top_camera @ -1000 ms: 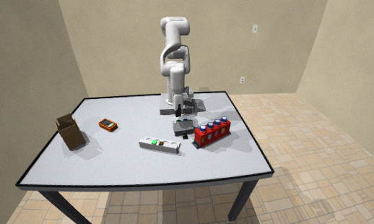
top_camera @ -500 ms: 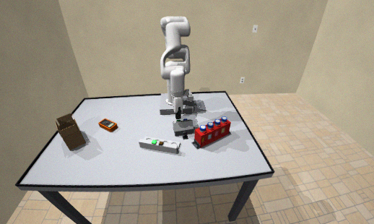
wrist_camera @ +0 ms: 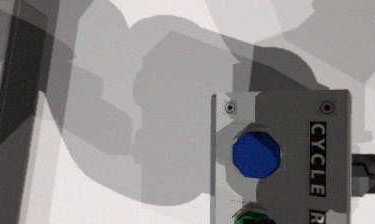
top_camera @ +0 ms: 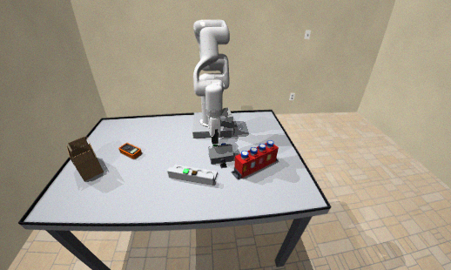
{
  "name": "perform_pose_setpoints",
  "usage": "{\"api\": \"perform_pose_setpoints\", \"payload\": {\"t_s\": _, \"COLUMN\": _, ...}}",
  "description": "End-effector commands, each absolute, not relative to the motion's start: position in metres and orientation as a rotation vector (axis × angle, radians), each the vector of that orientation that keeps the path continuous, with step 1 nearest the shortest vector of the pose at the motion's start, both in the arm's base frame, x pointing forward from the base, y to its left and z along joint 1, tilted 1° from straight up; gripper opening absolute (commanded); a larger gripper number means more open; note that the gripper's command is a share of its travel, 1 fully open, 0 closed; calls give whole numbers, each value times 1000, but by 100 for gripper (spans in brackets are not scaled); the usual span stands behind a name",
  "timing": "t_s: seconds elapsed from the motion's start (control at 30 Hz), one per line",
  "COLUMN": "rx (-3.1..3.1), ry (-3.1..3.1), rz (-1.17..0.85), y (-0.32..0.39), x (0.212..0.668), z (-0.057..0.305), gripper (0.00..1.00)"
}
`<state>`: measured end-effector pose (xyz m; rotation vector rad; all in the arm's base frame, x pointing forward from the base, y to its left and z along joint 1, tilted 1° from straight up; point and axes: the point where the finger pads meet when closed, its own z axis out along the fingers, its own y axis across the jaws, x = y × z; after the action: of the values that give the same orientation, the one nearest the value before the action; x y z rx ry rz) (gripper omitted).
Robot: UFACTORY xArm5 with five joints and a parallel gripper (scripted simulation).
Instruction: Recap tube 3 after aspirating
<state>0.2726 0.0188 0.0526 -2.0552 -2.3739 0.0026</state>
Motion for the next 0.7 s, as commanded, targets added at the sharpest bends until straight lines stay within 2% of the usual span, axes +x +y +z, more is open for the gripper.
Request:
{"api": "perform_pose_setpoints", "payload": {"t_s": 0.0, "rx": -2052, "ry": -2370, "rz": -15, "y": 19, "x": 274, "z": 52, "gripper": 0}}
{"api": "perform_pose_setpoints", "payload": {"t_s": 0.67, "rx": -2052, "ry": -2370, "rz": -15, "y": 19, "x": 274, "z": 46, "gripper": 0}}
